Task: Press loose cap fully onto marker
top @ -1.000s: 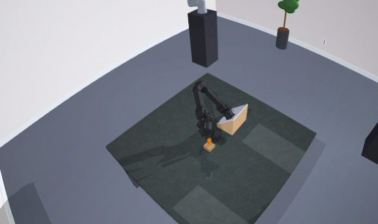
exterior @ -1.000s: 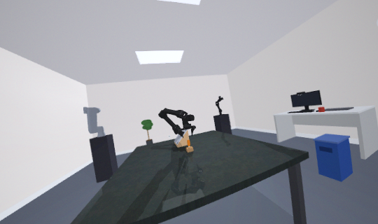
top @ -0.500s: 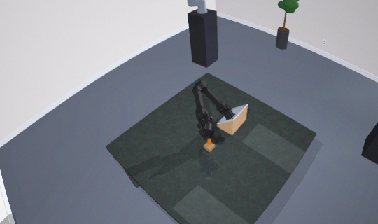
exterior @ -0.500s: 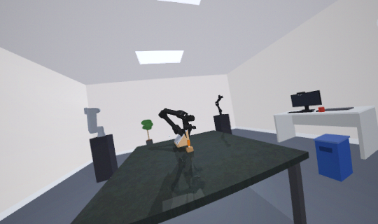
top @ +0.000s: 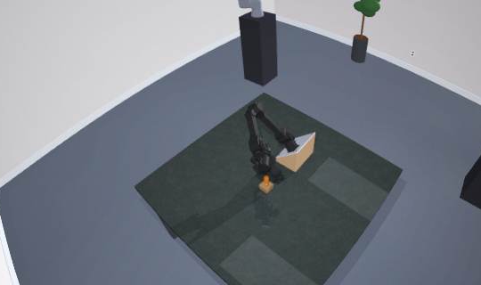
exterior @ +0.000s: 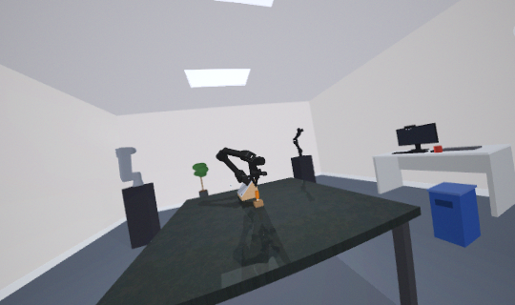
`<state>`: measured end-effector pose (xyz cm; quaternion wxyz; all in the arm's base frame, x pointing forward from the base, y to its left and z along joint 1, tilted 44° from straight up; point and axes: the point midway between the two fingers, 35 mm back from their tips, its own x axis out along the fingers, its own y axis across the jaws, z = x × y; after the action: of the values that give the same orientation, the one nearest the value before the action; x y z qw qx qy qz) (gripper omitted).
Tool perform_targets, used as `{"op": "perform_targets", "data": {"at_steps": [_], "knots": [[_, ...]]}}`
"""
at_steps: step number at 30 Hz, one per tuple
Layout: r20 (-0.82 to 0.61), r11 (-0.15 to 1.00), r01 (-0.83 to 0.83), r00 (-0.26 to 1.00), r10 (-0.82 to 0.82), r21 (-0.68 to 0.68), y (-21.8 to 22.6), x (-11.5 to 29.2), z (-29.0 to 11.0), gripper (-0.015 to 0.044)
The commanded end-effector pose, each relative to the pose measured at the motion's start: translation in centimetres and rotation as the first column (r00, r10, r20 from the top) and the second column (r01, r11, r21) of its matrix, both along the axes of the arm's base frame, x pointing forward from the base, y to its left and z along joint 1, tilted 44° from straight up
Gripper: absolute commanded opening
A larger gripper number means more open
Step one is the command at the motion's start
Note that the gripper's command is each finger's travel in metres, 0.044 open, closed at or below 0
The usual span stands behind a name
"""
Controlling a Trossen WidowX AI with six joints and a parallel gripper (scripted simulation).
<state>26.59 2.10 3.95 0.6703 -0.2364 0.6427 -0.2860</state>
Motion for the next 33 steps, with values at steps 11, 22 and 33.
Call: {"op": "perform_targets", "data": {"at_steps": [11,22,33], "knots": [[-0.005,1.000,-0.006,1.000,0.006,-0.003,-1.2,0.0,-1.3,0.0000],[-0.005,1.000,-0.006,1.000,0.006,-0.004,-2.4,0.0,-2.4,0.0000],[0.006,1.000,-0.001,1.000,0.001,0.004,-2.4,0.2,-2.5,0.0000]]}}
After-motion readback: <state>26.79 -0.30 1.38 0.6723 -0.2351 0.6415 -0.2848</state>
